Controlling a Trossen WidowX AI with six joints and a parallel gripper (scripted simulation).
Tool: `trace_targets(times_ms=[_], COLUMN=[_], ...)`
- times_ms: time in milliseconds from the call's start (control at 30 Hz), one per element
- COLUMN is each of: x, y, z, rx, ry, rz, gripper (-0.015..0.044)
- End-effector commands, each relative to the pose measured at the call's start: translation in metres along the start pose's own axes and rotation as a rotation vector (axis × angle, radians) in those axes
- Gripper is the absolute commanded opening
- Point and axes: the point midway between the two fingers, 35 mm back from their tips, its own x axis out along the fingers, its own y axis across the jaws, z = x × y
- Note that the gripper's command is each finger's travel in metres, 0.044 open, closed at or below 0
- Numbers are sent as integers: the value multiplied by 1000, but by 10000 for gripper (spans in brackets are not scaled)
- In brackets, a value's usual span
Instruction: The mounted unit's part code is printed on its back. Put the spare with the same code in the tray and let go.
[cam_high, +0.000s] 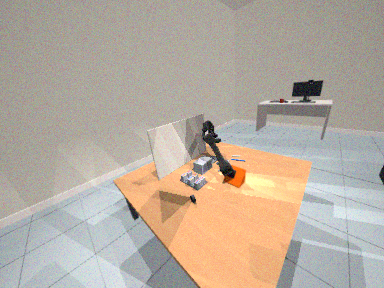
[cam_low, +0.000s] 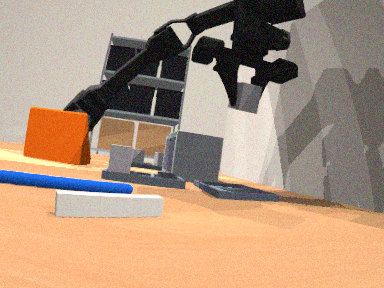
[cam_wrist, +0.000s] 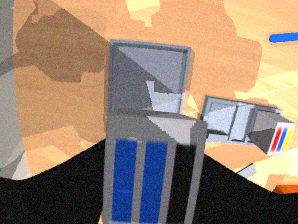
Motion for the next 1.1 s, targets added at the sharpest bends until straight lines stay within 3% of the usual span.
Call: trace_targets(times_ms=[0, 1067], x=[4, 28], y=[1, 4], z=[0, 2], rx=[4, 1], ry=[5, 5], rz=[4, 3], gripper=[0, 0])
